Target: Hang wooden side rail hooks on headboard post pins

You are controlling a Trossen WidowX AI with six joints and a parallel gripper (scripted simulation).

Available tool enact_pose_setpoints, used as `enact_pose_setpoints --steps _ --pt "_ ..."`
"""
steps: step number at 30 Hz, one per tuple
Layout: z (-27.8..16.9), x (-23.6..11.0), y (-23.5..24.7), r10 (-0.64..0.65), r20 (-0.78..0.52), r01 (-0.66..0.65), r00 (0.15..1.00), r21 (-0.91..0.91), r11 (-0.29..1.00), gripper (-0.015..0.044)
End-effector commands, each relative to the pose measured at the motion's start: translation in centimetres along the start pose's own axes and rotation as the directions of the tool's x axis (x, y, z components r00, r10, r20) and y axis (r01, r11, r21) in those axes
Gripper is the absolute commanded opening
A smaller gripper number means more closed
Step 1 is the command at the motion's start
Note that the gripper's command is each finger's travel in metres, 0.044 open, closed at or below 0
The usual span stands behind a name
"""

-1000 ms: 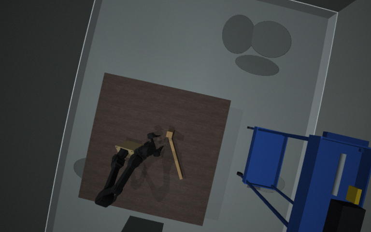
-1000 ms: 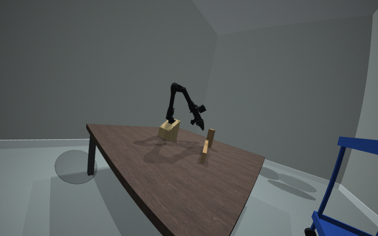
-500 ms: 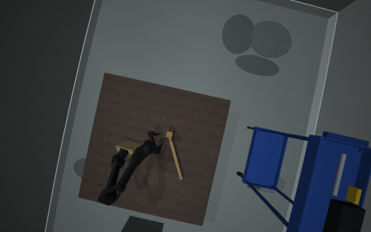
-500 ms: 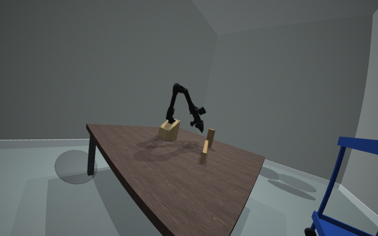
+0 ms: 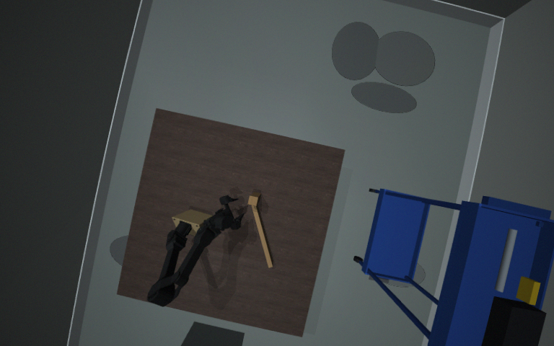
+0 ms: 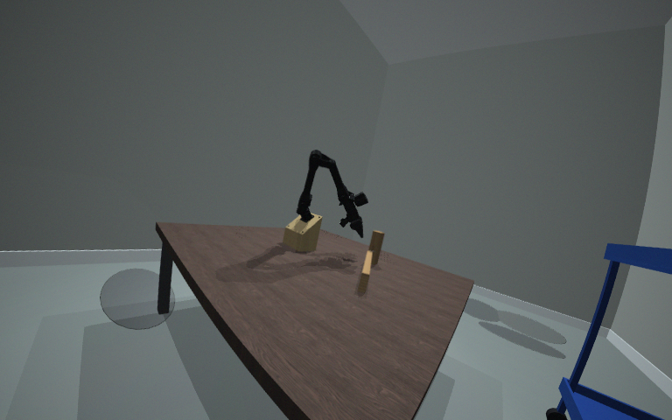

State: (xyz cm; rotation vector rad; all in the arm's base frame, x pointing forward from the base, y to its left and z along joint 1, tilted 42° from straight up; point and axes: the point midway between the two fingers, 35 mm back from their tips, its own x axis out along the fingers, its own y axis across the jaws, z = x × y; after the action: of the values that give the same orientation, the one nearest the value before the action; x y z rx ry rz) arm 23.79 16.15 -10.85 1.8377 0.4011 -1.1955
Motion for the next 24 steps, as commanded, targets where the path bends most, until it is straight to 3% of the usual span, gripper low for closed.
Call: enact_pose_setpoints --steps 1,7,13,15,24 --pt "0.2 0.2 0.5 -0.029 -0.006 0.027 1.000 -0.234 0.972 0.0440" --pt "0.3 0.5 1.3 -0.076 -0.028 0.041 0.997 -0.638 0.769 0.0440" --pt "0.3 0.7 2.2 -0.118 -0.058 -0.004 0.991 -0.911 0.413 0.0440" --pt "0.4 0.8 2.5 -0.130 -0.070 -0.032 0.989 -0.962 0.271 0.0440" --pt "0.3 0.9 3.4 -0.166 -0.104 -0.122 0.981 -0.988 -0.097 0.0440"
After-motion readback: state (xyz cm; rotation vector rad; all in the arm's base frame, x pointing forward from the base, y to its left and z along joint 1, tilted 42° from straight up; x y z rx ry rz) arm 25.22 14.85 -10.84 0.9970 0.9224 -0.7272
